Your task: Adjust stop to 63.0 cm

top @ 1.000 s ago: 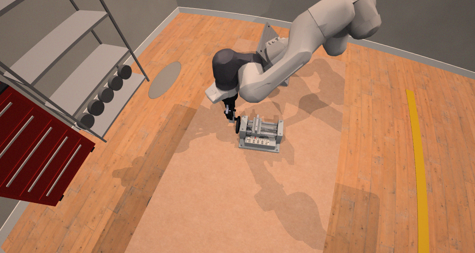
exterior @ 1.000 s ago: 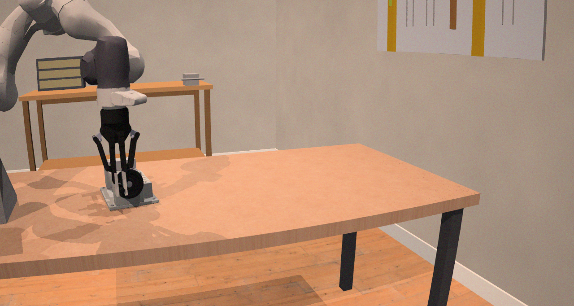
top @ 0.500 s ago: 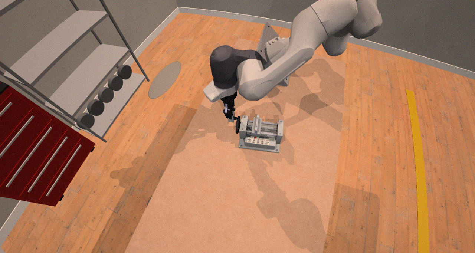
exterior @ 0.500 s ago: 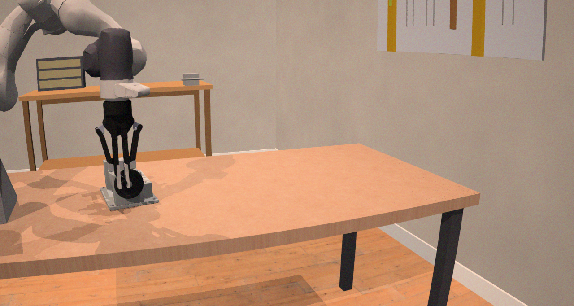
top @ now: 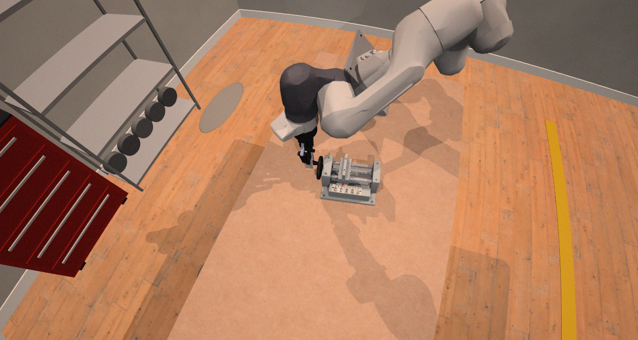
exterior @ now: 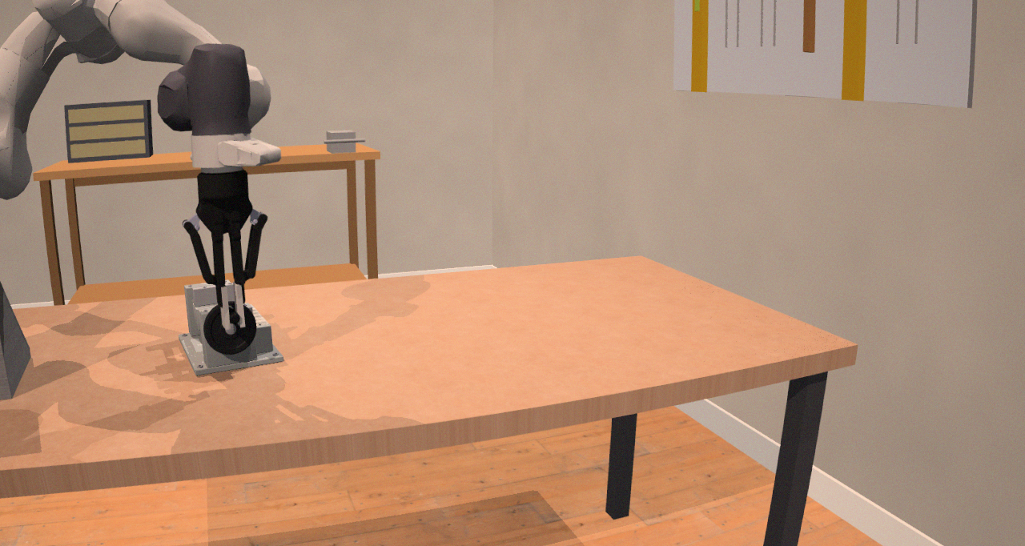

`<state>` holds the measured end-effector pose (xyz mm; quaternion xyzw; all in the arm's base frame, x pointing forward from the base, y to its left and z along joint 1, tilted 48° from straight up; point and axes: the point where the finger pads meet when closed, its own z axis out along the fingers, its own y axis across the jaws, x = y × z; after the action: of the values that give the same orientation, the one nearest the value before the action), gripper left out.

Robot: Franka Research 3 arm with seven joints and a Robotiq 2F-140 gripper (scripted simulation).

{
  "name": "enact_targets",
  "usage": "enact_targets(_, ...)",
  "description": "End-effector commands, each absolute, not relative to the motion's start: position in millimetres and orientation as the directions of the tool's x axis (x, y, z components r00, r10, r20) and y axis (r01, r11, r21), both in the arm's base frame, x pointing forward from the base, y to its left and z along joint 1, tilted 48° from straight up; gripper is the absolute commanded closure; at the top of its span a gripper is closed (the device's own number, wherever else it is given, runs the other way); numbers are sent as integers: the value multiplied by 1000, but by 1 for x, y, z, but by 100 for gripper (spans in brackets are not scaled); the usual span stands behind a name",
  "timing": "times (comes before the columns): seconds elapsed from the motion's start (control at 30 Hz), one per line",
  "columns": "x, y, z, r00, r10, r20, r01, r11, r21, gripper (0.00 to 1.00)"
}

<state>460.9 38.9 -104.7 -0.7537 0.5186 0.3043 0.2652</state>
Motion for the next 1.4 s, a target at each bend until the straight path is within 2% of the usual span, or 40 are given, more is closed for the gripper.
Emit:
enact_targets(0.0,467,43,-105,270,-624,-734,-945,-318,-77,96)
enact_targets(0.63,484,69,-121,270,-624,-734,-945,-318,-77,96)
enact_targets(1.37,455,84,-145,270,-624,-734,-945,-318,-77,96)
